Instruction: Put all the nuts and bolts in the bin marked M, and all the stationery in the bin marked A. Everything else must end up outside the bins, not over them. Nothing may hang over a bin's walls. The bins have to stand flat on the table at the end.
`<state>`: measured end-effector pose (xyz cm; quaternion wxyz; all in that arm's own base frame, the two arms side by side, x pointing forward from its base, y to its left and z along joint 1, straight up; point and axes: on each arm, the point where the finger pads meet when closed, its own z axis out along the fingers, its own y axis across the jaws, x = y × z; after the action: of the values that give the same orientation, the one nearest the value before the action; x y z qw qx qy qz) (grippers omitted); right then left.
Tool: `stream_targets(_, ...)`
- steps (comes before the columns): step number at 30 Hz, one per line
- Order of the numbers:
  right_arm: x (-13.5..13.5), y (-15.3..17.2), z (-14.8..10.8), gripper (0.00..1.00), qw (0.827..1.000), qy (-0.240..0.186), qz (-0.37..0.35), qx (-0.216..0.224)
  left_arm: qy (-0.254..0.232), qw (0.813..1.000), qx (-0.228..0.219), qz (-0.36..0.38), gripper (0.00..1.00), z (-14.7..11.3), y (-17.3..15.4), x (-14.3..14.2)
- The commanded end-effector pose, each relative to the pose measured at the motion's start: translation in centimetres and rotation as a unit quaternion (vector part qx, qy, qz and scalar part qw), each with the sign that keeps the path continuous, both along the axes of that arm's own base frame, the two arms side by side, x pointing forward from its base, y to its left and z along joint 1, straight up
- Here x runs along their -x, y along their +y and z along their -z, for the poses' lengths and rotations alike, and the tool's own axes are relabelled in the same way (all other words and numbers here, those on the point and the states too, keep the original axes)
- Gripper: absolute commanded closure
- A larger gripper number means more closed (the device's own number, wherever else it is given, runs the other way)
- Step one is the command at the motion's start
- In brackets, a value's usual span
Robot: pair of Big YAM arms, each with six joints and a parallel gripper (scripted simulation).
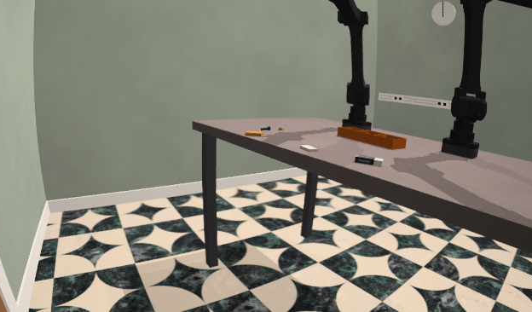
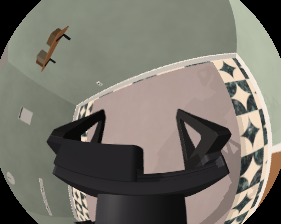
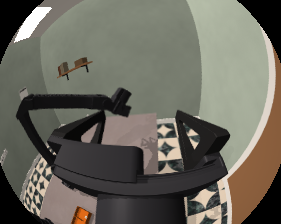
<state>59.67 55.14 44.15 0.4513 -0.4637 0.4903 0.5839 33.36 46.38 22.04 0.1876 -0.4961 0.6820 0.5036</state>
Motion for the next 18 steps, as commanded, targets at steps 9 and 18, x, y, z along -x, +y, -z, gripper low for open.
stream_targets(9,2.0,-2.1,-7.0,0.0,0.999,0.001,0.045,0.007,-0.005,1.0,-0.004,0.0,0.0,-0.6,0.1,-0.1)
stream_targets(18,3.7,-4.4,-11.0,0.0,0.995,0.025,0.097,0.026,-0.005,1.0,-0.004,0.0,0.0,-0.6,0.1,-0.1)
